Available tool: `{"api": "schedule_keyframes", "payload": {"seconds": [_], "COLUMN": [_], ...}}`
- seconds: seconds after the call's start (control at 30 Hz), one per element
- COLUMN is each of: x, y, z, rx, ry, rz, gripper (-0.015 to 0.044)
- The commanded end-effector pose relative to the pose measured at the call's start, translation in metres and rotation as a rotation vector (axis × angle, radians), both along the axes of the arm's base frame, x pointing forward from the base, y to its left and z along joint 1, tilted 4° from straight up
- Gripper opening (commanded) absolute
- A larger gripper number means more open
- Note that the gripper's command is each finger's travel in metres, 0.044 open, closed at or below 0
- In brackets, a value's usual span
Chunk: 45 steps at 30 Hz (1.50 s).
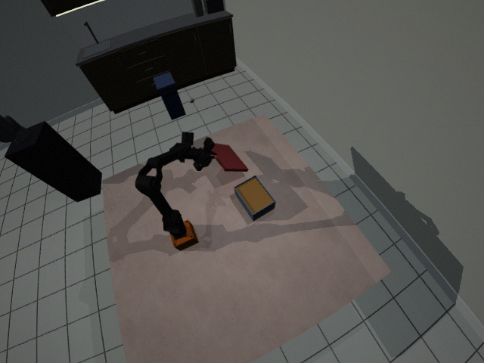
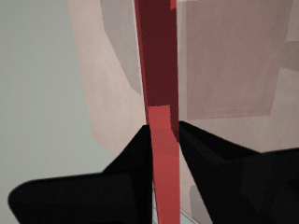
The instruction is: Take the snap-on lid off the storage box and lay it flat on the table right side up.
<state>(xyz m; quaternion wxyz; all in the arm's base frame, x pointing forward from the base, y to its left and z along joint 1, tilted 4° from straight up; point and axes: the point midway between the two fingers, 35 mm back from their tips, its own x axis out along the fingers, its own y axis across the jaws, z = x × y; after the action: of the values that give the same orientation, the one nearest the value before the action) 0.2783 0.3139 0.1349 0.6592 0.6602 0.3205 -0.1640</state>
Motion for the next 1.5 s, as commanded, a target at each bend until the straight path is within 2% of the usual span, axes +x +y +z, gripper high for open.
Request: {"api": "schedule_keyframes", "payload": {"seconds": [0.0,1.47], "x": [0.001,0.001], "y": [0.0,0.003], "z": [-0.002,-0.037], "rx": [0.007,0.007], "ry": [-0.009,-0.009], "rz": [-0.009,-0.009], "gripper": [0.0,0.0]}}
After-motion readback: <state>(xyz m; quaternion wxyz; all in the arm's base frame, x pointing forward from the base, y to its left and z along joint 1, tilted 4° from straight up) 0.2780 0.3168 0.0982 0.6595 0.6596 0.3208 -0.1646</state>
